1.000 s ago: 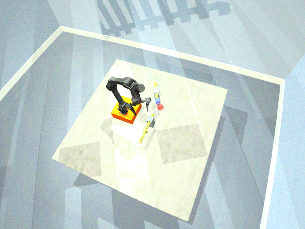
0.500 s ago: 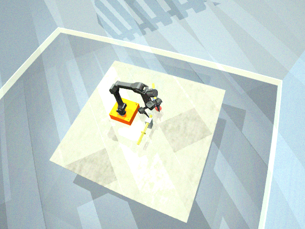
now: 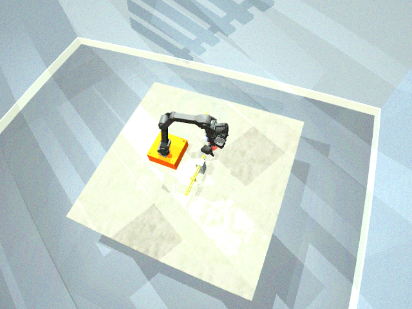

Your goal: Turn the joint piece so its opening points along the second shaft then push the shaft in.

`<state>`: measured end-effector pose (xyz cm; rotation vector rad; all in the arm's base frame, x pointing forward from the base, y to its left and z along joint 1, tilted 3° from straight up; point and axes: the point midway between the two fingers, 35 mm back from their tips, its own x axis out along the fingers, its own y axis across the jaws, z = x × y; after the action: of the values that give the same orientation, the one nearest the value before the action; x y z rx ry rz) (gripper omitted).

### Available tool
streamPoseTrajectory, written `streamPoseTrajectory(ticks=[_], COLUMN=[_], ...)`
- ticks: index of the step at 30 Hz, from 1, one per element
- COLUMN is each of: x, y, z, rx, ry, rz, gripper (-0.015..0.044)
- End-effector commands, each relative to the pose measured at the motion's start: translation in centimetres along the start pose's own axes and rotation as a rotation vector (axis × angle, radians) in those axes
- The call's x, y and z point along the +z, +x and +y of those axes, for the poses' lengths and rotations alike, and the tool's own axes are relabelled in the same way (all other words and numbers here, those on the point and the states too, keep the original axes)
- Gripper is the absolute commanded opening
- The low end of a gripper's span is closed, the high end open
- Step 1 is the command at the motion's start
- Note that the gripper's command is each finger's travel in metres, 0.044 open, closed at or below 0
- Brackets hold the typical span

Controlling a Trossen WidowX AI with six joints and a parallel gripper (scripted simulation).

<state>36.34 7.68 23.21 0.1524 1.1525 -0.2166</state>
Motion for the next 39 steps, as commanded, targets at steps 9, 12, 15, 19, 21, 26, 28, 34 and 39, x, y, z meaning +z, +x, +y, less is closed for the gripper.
streamPoseTrajectory(ticks=[9,12,15,19,21,26,28,34,39], x=[-5.5,-6.9,-7.0,-6.9,-6.9,-6.8,-6.7,-6.6,-6.6], y=[6.0,7.0,7.1,7.2,7.3,7.8,8.0,8.6,9.0], z=[8.0,9.3,9.4,9.4,9.4,9.6,9.6,9.7,9.7], rx=[0.095,0.112,0.113,0.112,0.109,0.099,0.094,0.079,0.063], ry=[-0.277,-0.324,-0.327,-0.320,-0.300,-0.245,-0.222,-0.152,-0.092], rz=[0.278,0.330,0.334,0.342,0.364,0.426,0.450,0.524,0.584], gripper=[0.0440,0.0440,0.0440,0.0440,0.0440,0.0440,0.0440,0.0440,0.0440])
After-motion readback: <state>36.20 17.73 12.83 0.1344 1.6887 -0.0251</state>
